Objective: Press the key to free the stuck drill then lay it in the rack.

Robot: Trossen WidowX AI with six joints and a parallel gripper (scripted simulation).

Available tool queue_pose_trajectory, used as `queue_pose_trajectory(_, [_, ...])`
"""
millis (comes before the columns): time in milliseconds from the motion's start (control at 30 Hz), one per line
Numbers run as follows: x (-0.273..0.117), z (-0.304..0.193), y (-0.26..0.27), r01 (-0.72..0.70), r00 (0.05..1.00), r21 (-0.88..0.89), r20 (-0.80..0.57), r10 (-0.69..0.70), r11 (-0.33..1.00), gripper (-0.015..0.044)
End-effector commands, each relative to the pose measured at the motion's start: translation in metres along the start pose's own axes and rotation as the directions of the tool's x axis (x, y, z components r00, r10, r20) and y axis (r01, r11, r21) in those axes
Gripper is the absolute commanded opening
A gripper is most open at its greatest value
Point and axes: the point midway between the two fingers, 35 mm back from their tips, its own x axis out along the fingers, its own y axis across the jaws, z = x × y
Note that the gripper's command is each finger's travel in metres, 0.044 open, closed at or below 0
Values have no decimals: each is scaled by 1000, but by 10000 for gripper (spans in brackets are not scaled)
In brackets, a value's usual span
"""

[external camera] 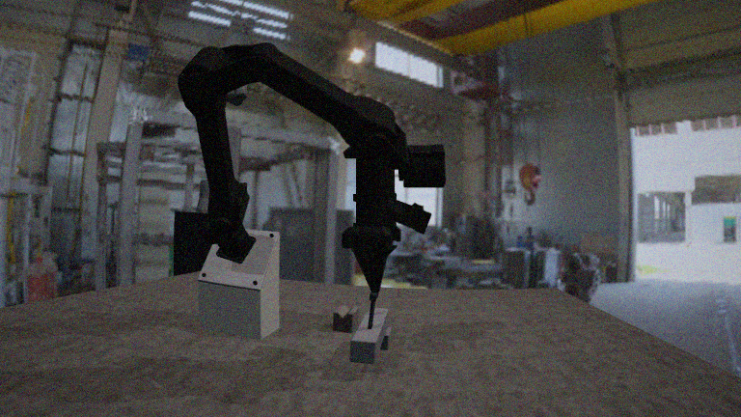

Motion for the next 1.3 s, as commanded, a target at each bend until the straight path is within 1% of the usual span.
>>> queue_pose_trajectory(0, [11, -8, -2, 8, 999, -7, -34, -8, 1000, 0])
queue_pose_trajectory(1267, [25, -11, -2, 8, 999, -7, -34, -8, 1000, 0])
